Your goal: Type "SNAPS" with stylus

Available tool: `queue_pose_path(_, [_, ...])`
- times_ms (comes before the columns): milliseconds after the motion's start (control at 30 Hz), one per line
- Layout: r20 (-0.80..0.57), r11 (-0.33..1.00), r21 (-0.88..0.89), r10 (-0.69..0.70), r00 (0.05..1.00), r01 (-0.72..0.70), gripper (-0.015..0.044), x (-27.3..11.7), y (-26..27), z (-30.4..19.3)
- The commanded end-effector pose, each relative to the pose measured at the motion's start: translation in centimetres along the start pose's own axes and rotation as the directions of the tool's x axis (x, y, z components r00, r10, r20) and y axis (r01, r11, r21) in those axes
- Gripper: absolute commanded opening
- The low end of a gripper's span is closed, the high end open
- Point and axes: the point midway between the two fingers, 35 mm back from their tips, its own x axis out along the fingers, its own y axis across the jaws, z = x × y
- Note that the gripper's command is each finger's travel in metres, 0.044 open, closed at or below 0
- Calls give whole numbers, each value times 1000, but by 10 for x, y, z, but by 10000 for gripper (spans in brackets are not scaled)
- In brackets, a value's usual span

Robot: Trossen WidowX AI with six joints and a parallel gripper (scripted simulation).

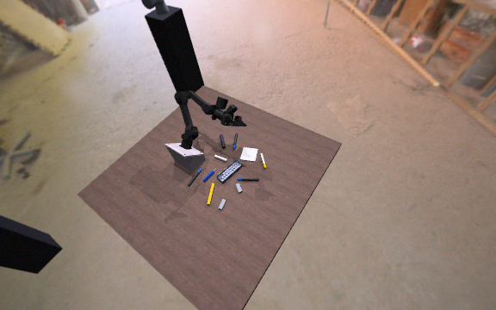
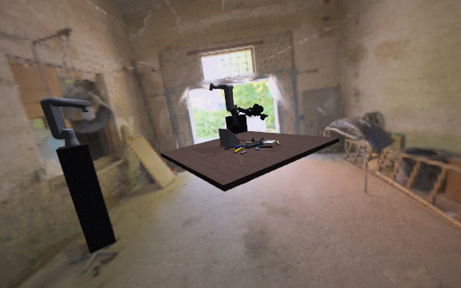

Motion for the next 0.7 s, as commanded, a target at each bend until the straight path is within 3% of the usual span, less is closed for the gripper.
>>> queue_pose_path(0, [-11, 1000, 1, 5, 1000, -5, 414, 2, 1, -2])
queue_pose_path(133, [-233, 994, 47, 108, 966, -99, 309, 27, 14, -44])
queue_pose_path(267, [-475, 972, 161, 231, 849, -174, 204, 46, 29, -97])
queue_pose_path(533, [-761, 876, 467, 467, 451, -119, 0, 46, 57, -191])
queue_pose_path(667, [-769, 785, 619, 601, 220, 20, 0, 37, 70, -224])
